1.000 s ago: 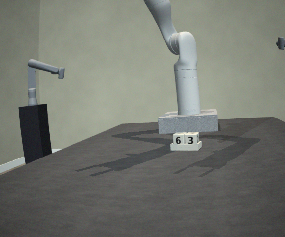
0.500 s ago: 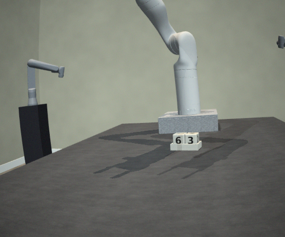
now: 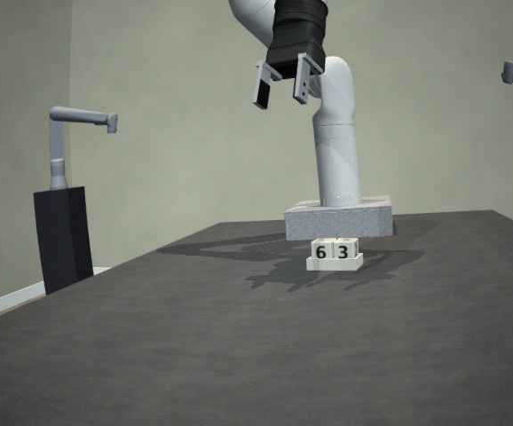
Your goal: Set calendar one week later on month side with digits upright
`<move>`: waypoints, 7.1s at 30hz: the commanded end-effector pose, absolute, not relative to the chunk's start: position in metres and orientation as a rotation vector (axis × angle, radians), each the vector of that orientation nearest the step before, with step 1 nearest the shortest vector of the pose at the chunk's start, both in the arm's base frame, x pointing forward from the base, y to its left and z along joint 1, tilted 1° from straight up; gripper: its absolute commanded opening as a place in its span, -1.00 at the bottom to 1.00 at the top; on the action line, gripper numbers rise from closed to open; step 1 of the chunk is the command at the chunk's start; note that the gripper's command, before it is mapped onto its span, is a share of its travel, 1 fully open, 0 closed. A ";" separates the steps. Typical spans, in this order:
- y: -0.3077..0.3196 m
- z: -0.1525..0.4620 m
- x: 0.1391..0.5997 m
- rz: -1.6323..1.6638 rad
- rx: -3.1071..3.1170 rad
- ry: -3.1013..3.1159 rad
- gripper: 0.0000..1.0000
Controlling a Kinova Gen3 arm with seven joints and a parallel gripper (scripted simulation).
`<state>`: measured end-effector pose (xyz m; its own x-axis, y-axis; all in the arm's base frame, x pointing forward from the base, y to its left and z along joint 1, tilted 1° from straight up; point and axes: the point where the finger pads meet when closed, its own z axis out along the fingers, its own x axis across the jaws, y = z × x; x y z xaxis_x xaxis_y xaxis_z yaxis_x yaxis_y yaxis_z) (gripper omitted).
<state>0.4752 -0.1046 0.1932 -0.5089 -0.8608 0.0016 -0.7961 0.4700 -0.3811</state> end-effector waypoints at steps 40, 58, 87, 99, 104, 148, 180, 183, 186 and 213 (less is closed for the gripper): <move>-0.060 0.108 0.344 -0.029 -1.775 2.598 1.00; -0.059 0.102 0.346 -0.026 -2.006 2.429 1.00; -0.057 0.077 0.349 -0.014 -2.841 1.381 1.00; -0.058 0.067 0.346 -0.014 -3.031 0.890 1.00; -0.059 0.064 0.345 -0.014 -3.065 0.764 1.00; -0.060 0.060 0.344 -0.015 -3.103 0.588 0.80; -0.060 0.048 0.344 -0.015 -3.103 0.587 0.80; -0.060 0.043 0.344 -0.015 -3.103 0.587 0.80; -0.061 0.042 0.344 -0.015 -3.103 0.587 0.80; -0.062 0.010 0.345 -0.015 -3.103 0.587 0.80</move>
<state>0.3451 -0.0624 0.0111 0.9304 -0.3663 0.0137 -0.3665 -0.9303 0.0156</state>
